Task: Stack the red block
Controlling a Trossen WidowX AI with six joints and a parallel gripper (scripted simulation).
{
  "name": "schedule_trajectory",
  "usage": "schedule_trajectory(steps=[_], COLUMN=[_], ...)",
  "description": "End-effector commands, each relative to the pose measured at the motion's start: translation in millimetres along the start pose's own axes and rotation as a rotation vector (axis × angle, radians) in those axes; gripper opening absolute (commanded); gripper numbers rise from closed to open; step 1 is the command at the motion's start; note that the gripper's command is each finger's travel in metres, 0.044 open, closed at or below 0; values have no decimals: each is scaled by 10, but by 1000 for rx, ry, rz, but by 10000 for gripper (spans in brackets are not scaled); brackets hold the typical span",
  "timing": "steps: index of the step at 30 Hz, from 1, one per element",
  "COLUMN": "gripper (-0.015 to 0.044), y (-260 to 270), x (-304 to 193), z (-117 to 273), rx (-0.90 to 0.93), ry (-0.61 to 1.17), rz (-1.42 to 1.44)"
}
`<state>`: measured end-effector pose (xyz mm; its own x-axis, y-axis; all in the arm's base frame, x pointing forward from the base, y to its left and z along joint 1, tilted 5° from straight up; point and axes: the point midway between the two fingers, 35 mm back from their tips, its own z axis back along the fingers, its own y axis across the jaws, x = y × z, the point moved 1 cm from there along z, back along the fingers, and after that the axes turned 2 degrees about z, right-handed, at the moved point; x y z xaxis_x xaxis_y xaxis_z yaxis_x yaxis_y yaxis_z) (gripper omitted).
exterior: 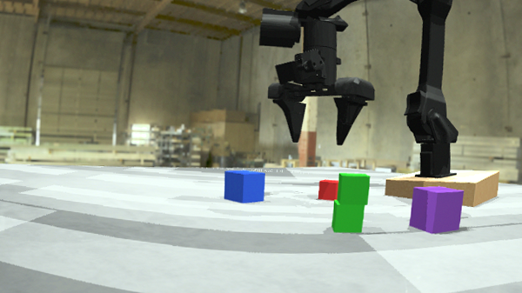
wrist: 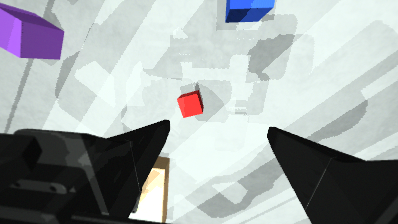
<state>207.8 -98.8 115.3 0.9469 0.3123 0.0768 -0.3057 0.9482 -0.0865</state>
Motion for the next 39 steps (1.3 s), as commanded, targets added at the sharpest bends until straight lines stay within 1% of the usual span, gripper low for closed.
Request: schedule_trajectory(steps=[1, 4, 10, 19, 26, 39], gripper=[440, 440, 440, 440, 440, 440], y=[213, 347, 355, 354, 346, 344], x=[17, 29, 30, 24, 22, 24], z=[17, 26, 13, -398, -434, -648], rx=[7, 13, 14, 14, 14, 14], ry=[5, 5, 5, 5, 5, 5], rz=[181, 299, 307, 307, 307, 307])
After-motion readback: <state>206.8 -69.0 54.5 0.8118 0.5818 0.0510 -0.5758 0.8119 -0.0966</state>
